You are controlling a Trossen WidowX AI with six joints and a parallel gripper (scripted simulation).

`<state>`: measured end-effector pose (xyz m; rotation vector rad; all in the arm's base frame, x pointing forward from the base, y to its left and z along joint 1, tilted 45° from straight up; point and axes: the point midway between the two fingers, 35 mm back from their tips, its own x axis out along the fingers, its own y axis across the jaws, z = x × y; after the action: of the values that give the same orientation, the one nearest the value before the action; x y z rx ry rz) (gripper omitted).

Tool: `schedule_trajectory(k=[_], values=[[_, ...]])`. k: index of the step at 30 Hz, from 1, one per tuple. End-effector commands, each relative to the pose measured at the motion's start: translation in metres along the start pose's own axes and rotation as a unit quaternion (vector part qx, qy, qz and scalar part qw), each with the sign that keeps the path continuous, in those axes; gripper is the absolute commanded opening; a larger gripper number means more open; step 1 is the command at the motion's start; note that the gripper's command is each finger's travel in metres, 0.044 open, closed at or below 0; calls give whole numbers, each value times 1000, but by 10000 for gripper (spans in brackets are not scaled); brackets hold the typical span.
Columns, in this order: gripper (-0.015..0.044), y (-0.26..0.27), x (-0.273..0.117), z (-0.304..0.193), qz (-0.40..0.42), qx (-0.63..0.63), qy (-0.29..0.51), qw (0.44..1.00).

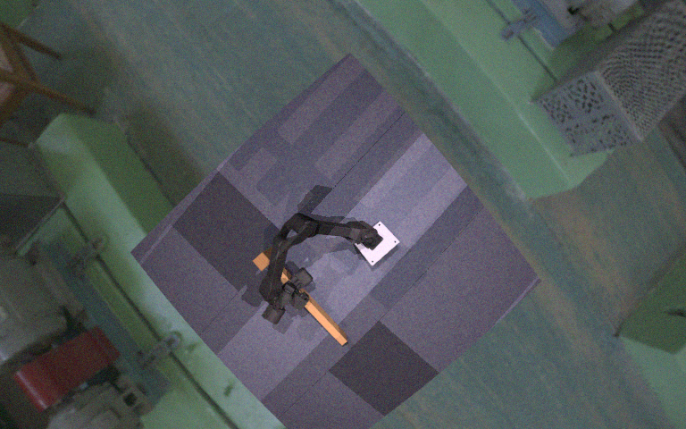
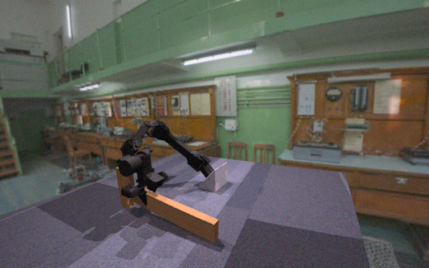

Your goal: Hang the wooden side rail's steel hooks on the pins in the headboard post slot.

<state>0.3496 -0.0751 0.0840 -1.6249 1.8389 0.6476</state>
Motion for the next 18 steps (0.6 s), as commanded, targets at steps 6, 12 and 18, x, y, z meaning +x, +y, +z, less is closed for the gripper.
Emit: schedule_trajectory(k=[6,12,18], values=[[0,0,-3,-3,-5,0,0,1000],[0,-1,-2,-3,-5,0,0,1000],[0,-1,-3,-4,-5,0,0,1000]])
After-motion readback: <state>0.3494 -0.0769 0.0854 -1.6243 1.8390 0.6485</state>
